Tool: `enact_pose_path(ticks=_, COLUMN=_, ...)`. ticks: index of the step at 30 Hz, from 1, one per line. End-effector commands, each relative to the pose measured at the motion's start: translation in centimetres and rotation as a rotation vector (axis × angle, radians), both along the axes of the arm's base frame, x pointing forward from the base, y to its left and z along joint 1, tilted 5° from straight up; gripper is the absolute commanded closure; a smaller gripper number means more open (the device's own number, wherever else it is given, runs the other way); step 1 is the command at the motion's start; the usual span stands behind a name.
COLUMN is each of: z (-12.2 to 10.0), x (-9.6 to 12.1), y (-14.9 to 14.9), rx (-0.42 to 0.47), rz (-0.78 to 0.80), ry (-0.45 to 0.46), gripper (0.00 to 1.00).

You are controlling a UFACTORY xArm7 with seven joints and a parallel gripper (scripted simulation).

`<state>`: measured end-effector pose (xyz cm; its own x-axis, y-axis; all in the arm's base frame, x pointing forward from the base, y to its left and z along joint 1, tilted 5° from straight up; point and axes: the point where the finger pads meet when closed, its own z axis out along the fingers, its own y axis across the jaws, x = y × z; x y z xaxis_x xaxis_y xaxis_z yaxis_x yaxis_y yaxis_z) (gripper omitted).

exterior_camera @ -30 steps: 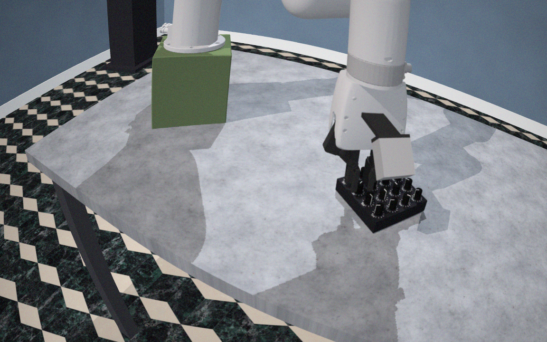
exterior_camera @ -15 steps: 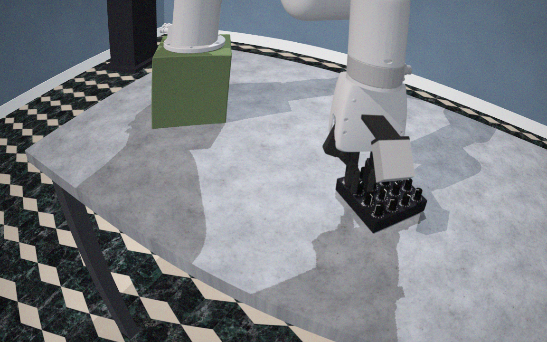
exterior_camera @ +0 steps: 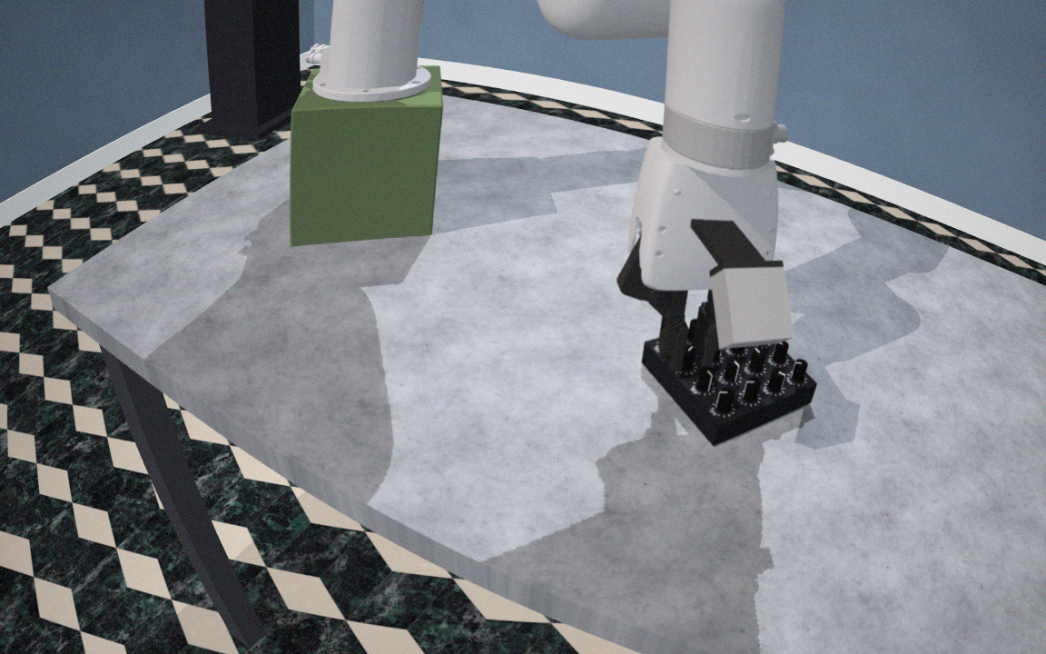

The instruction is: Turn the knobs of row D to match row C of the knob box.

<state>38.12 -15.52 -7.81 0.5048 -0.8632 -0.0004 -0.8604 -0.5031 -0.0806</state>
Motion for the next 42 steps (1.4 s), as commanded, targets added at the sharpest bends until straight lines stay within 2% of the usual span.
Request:
enact_pose_path(ticks=1, z=0.10, x=0.13, y=-0.08, rx=-0.002, rz=0.000, ry=-0.003, gripper=0.81)
enact_pose_path(ticks=15, z=0.10, x=0.13, y=-0.08, rx=-0.002, rz=0.000, ry=-0.003, gripper=0.81)
enact_pose_path(ticks=16, z=0.10, x=0.13, y=-0.08, rx=-0.002, rz=0.000, ry=-0.003, gripper=0.92)
enact_pose_path(ticks=42, z=0.10, x=0.13, y=-0.08, rx=-0.002, rz=0.000, ry=-0.003, gripper=0.92)
